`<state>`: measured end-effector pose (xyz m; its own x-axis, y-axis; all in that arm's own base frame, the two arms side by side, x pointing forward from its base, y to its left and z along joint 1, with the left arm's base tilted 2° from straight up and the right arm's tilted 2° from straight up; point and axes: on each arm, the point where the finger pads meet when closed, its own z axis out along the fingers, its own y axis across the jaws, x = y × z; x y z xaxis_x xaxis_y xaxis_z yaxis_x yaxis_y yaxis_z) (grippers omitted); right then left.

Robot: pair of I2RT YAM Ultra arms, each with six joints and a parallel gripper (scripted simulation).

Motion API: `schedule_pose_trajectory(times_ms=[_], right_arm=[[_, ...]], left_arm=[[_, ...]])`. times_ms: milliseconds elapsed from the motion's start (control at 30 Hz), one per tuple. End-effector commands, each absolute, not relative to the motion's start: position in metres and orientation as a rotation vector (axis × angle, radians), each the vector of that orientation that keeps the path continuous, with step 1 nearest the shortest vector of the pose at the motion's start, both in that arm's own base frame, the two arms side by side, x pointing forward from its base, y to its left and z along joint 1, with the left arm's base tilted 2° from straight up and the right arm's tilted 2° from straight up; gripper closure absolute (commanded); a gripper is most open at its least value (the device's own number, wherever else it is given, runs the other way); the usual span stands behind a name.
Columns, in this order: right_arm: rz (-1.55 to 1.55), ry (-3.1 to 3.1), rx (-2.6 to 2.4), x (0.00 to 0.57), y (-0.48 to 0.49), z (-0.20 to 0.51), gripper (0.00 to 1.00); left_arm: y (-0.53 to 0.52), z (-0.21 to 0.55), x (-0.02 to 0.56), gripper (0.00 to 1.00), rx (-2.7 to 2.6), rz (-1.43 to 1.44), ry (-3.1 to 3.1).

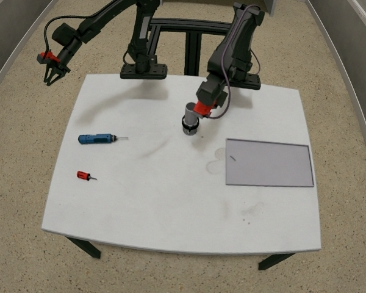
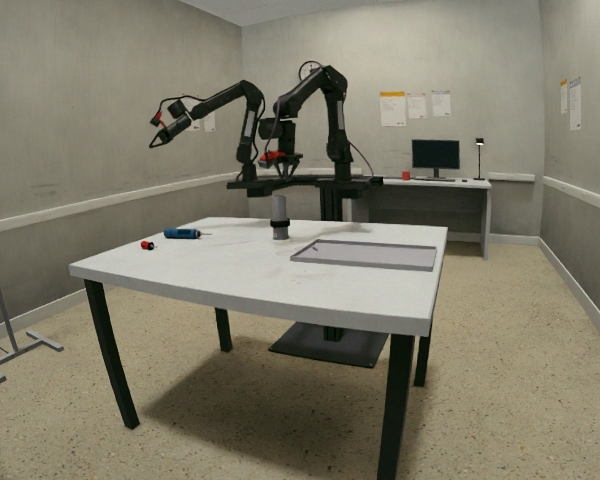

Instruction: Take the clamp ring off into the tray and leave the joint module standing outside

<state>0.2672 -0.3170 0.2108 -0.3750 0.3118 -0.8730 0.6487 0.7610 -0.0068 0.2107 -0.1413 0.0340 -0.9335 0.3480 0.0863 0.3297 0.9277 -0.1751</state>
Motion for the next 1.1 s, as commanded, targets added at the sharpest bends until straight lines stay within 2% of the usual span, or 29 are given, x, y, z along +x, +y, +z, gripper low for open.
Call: schedule_pose_trajectory(times_ms=[0, 200, 300, 433, 500, 800, 1000, 1067], right_arm=[[-0.286, 2.094, 0.600, 0.289, -0.280, 0.177, 0.70], [-0.015, 2.284, 0.436, 0.318, -0.220, 0.105, 0.70], [0.032, 2.288, 0.349, 0.340, -0.211, 0.101, 0.70], [0.032, 2.288, 0.349, 0.340, -0.211, 0.101, 0.70], [0.149, 2.361, 0.314, 0.325, -0.176, 0.078, 0.70], [0.623, 2.557, 0.091, 0.308, -0.064, -0.007, 0.70], [0.621, 2.525, 0.030, 0.325, -0.063, -0.004, 0.70], [0.761, 2.586, 0.020, 0.295, -0.032, -0.018, 0.70]], left_arm=[[-0.139, 0.020, 0.205, 0.70, -0.539, 0.350, -2.919], [-0.129, -0.002, 0.195, 0.70, -0.528, 0.485, -2.830], [-0.127, -0.009, 0.192, 0.70, -0.526, 0.530, -2.802], [-0.131, -0.001, 0.208, 0.70, -0.548, 0.544, -2.844], [-0.125, -0.014, 0.187, 0.70, -0.515, 0.586, -2.781], [-0.117, -0.035, 0.167, 0.70, -0.469, 0.836, -2.685], [-0.118, -0.034, 0.182, 0.70, -0.489, 0.870, -2.710], [-0.116, -0.039, 0.160, 0.70, -0.448, 0.926, -2.663]])
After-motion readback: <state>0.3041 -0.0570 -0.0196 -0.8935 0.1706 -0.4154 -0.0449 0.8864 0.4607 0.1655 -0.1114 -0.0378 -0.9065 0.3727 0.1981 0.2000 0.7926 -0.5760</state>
